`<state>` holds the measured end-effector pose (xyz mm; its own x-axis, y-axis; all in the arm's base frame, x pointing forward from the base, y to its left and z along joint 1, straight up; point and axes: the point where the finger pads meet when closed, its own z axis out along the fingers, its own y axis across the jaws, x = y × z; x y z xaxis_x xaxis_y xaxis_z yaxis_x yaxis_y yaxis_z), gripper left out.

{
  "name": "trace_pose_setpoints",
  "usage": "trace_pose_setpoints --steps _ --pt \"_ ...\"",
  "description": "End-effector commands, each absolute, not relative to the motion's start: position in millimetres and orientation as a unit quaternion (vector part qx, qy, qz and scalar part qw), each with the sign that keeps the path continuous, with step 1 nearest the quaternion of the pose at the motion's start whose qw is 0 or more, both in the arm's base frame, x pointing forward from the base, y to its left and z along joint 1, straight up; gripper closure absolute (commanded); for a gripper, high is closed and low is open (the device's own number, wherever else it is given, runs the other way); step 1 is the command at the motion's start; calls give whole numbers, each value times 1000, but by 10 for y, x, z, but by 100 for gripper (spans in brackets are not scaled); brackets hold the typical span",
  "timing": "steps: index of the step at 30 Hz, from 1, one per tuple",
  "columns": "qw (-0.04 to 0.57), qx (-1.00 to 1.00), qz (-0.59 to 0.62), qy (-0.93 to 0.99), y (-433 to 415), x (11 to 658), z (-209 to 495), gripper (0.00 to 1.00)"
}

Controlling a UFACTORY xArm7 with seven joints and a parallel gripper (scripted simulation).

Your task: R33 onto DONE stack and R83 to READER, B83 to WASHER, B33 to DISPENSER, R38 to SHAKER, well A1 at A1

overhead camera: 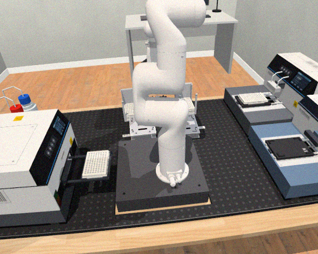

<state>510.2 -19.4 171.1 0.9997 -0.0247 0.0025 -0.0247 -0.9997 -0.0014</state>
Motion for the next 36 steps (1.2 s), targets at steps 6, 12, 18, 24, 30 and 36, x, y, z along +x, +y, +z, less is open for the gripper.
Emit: trace_pose_setpoints --steps 6,12,18,24,30,36 --pt "0 -1000 -3 12 -190 5121 1730 100" --pt "0 -1000 -3 12 -190 5120 1731 100" --pt "0 -1000 -3 12 -190 5121 1677 100" --pt "0 -1000 -3 12 -189 5122 1597 100" --pt "0 -1000 -3 12 -189 5122 1530 100" --pt "0 -1000 -3 12 -189 5123 1463 100"
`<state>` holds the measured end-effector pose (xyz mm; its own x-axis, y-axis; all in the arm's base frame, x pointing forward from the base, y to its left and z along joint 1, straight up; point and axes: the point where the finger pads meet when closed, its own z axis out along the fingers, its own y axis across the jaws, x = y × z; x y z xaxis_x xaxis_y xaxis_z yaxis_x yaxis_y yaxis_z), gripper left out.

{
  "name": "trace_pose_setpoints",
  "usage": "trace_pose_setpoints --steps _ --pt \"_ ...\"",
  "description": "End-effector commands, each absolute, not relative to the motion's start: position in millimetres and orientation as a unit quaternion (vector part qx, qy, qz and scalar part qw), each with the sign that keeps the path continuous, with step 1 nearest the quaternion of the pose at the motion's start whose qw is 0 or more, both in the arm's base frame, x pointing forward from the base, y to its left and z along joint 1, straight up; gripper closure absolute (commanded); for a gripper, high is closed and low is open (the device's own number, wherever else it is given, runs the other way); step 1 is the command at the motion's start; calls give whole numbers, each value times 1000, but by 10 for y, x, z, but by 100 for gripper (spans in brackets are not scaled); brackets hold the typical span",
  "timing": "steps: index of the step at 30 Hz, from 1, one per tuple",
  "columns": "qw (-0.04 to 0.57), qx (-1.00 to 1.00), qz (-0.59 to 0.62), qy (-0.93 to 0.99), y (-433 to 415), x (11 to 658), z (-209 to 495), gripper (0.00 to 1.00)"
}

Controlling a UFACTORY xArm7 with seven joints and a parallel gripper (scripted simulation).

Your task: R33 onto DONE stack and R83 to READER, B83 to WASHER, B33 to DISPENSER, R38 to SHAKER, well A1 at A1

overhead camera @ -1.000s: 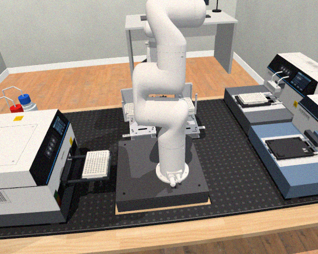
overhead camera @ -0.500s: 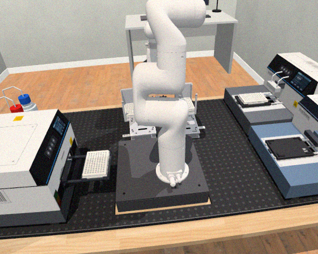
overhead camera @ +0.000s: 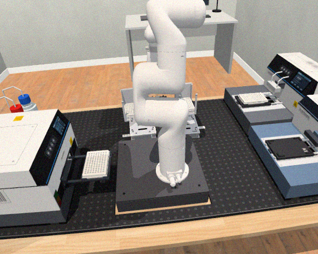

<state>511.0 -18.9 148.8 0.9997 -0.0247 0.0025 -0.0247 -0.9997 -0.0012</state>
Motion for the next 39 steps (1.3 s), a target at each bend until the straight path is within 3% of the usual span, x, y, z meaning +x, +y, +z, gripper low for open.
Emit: trace_pose_setpoints --steps 1,39 --pt "0 -1000 -3 12 -189 5123 1450 100" --pt "0 -1000 -3 12 -189 5125 996 100"
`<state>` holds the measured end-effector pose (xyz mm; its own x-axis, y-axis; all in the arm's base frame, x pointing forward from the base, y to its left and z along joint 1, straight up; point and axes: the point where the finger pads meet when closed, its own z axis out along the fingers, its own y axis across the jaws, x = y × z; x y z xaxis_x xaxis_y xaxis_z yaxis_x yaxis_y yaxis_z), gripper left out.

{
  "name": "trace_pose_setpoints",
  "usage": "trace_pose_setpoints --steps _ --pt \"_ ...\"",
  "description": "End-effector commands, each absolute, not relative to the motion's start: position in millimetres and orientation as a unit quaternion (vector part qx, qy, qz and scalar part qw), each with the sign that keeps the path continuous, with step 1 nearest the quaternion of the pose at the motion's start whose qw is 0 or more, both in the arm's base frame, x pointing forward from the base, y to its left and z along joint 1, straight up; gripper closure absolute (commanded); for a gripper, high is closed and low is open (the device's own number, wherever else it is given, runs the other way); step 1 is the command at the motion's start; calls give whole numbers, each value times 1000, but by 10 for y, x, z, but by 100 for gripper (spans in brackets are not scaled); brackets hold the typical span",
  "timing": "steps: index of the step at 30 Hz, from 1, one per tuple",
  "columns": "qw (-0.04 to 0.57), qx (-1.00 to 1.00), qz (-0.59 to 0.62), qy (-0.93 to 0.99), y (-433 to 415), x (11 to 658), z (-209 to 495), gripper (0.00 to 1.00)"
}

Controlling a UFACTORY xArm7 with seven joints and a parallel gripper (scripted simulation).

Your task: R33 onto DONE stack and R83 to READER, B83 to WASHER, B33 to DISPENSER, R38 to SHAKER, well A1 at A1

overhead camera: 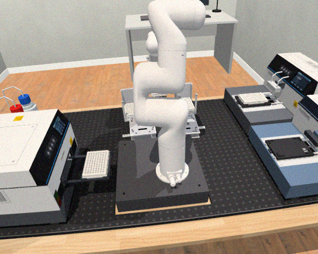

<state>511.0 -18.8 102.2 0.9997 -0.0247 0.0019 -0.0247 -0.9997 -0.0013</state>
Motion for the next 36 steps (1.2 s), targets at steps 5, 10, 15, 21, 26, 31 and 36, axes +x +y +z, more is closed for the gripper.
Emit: trace_pose_setpoints --steps 5,10,15,21,26,31,36 --pt "0 -1000 -3 12 -189 5125 929 100" --pt "0 -1000 -3 12 -189 5126 889 100" --pt "0 -1000 -3 12 -189 5126 823 100" --pt "0 -1000 -3 12 -189 5126 743 100" --pt "0 -1000 -3 12 -189 5127 703 100" --pt "0 -1000 -3 12 -189 5127 636 100" --pt "0 -1000 -3 12 -189 5127 569 100"
